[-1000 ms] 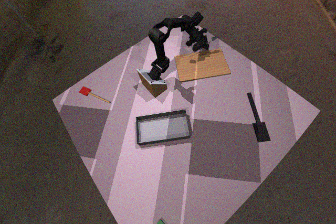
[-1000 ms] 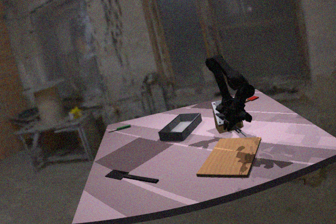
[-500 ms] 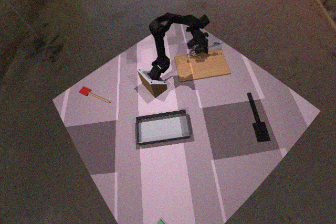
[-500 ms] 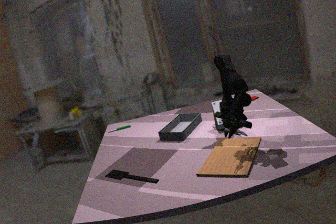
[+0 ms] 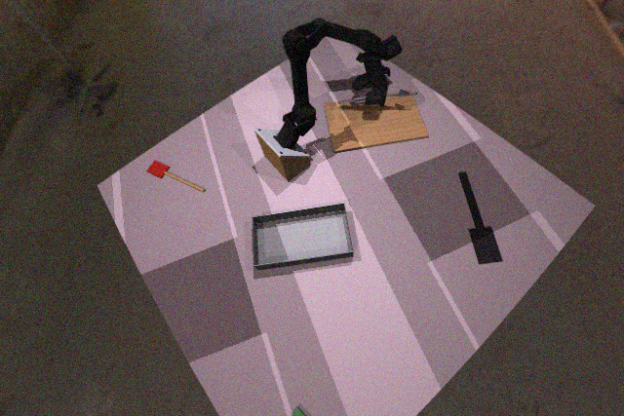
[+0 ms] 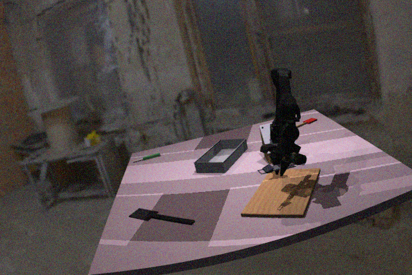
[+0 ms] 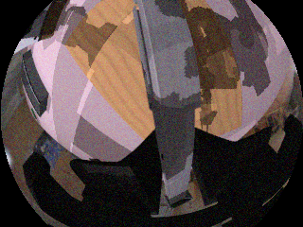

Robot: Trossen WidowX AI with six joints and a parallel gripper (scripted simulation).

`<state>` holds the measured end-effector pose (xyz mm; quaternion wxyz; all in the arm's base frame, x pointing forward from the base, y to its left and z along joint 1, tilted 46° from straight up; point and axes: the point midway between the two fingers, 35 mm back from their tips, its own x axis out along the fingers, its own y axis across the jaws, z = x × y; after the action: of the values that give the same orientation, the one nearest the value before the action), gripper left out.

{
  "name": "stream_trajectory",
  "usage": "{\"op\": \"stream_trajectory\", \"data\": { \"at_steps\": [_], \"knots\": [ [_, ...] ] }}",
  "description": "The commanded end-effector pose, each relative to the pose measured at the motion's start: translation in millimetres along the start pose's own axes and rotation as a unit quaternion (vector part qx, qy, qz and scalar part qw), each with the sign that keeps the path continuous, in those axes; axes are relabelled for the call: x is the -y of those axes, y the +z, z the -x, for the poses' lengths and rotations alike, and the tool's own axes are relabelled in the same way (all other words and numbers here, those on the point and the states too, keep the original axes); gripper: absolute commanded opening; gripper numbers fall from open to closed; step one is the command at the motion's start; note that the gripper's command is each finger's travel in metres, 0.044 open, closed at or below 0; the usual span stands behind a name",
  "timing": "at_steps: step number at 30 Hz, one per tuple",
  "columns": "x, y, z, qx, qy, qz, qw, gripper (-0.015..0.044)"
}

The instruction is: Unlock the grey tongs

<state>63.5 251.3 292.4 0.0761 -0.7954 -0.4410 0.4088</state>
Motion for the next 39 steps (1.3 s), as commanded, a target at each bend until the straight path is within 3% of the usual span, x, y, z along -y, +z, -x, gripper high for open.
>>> {"op": "stream_trajectory", "data": {
  "at_steps": [1,21,39],
  "knots": [
    [2,-4,-1,0.02,-0.01,-0.004,1.0,-0.015],
    [-3,-11,-20,0.155,-0.065,-0.065,0.984,-0.015],
    [-2,-9,-30,0.158,-0.068,-0.068,0.983,-0.015]
  ]
}}
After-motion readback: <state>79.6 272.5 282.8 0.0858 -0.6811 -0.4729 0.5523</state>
